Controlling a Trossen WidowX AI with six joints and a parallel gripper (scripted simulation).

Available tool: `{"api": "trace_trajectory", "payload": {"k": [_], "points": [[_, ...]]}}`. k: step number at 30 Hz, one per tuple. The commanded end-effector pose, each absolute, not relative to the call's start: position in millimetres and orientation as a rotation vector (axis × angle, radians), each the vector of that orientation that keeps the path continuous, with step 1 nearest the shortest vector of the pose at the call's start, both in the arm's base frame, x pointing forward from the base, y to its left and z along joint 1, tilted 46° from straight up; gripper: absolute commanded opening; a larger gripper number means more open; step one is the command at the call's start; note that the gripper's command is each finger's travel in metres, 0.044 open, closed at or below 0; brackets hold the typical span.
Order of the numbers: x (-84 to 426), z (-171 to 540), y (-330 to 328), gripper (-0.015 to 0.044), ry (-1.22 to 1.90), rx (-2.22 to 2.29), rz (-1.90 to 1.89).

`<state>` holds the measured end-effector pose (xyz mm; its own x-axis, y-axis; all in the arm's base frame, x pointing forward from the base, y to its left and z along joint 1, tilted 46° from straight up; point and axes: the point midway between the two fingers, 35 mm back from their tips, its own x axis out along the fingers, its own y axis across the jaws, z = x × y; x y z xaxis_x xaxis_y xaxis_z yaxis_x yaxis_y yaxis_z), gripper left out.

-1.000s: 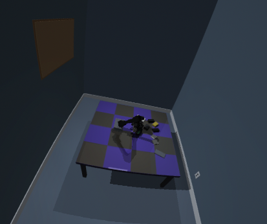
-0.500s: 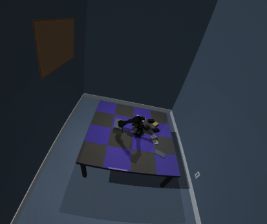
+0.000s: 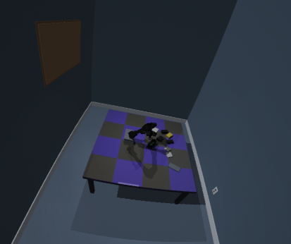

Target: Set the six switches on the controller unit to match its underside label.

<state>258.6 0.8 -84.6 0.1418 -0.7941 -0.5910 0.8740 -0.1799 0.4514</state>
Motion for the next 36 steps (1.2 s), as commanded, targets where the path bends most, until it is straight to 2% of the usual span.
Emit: {"api": "trace_trajectory", "payload": {"k": [1, 9, 36], "points": [[267.3, -67.2, -7.4, 0.0, 0.11, 0.948, -1.552], [279.2, 21.2, -68.7, 0.0, 0.155, 1.025, -1.793], [275.4, -2.6, -93.0, 0.0, 0.154, 1.024, -1.792]]}}
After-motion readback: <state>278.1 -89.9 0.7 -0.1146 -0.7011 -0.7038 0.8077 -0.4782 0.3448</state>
